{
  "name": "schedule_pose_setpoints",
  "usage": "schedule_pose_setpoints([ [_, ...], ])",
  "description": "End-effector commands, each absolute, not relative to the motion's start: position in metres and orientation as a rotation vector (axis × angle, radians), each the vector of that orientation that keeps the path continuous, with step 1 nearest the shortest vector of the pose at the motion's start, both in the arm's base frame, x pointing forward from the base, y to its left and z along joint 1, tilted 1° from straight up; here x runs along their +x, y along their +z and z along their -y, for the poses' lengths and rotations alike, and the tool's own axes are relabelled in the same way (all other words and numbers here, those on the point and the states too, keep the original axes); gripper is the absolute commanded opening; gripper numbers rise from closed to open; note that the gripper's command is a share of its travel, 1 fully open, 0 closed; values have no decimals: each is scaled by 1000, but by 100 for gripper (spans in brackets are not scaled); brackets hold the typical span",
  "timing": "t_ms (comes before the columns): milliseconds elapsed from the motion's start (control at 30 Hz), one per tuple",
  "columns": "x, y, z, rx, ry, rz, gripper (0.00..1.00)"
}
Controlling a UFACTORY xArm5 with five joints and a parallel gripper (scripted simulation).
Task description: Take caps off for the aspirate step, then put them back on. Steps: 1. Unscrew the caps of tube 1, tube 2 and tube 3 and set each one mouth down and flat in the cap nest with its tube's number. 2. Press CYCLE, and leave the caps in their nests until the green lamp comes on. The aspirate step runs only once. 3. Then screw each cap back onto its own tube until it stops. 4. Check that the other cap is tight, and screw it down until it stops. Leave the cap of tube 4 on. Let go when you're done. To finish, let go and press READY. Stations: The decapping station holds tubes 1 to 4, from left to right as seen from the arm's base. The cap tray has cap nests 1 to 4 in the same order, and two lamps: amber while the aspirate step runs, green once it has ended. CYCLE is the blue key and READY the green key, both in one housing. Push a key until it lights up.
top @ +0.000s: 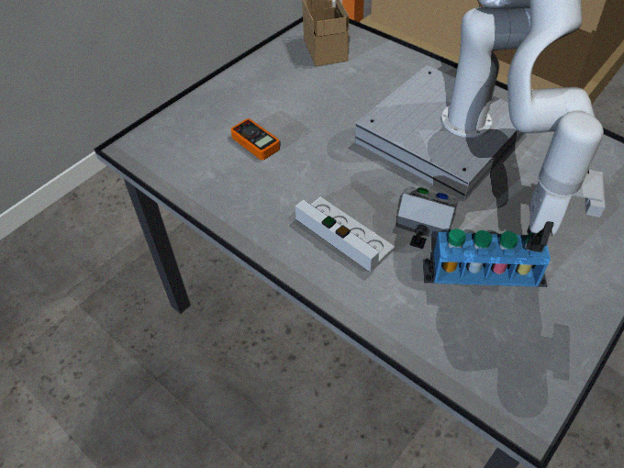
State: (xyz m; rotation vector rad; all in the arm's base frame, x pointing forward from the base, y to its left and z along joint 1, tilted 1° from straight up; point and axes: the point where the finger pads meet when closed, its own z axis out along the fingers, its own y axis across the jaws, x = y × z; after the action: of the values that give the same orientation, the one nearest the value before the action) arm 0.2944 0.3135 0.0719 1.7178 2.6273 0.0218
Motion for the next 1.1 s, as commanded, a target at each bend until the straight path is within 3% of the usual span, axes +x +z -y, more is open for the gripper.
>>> schedule_pose_setpoints([
  [0, 295, 73, -314, 1382, 31, -2826, 0],
  [467, 295, 73, -314, 1058, 31, -2960, 0],
  [500, 295, 73, -314, 1058, 31, -2960, 46],
  [900, 295, 73, -314, 1058, 31, -2960, 46],
  [1067, 295, 76, -314, 1436, 31, -2799, 46],
])
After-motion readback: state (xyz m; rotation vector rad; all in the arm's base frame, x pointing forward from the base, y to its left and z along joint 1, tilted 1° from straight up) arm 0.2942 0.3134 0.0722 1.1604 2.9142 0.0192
